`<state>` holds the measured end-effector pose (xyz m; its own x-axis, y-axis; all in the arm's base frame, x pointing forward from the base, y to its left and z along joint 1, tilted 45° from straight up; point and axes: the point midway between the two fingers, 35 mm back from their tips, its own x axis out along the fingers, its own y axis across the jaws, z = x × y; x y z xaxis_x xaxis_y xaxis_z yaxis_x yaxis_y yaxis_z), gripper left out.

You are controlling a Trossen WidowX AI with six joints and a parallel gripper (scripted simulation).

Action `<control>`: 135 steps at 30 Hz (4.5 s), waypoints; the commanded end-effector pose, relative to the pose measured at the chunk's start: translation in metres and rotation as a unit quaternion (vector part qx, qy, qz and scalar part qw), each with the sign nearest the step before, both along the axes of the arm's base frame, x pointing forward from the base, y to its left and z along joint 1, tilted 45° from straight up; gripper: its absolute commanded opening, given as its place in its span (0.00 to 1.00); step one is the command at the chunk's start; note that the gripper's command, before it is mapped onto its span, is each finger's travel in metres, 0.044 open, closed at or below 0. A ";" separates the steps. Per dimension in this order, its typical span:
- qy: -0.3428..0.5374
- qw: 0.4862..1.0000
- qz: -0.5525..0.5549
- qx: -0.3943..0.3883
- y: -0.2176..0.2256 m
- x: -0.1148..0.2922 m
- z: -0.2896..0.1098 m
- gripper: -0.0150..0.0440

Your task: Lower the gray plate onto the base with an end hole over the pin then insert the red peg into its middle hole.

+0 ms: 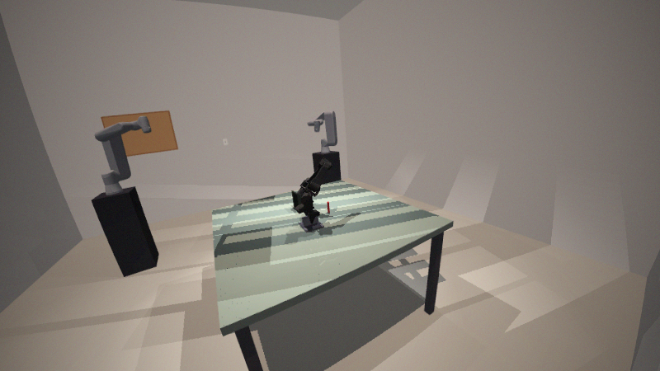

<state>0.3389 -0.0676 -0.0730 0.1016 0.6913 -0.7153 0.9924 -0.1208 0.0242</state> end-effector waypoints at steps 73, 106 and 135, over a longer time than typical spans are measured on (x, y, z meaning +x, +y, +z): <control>-0.166 0.970 0.174 -0.018 0.104 -0.102 0.184 1.00; -0.166 0.970 0.174 -0.017 0.141 -0.098 0.147 1.00; -0.166 0.970 0.174 -0.018 0.137 -0.097 0.150 0.25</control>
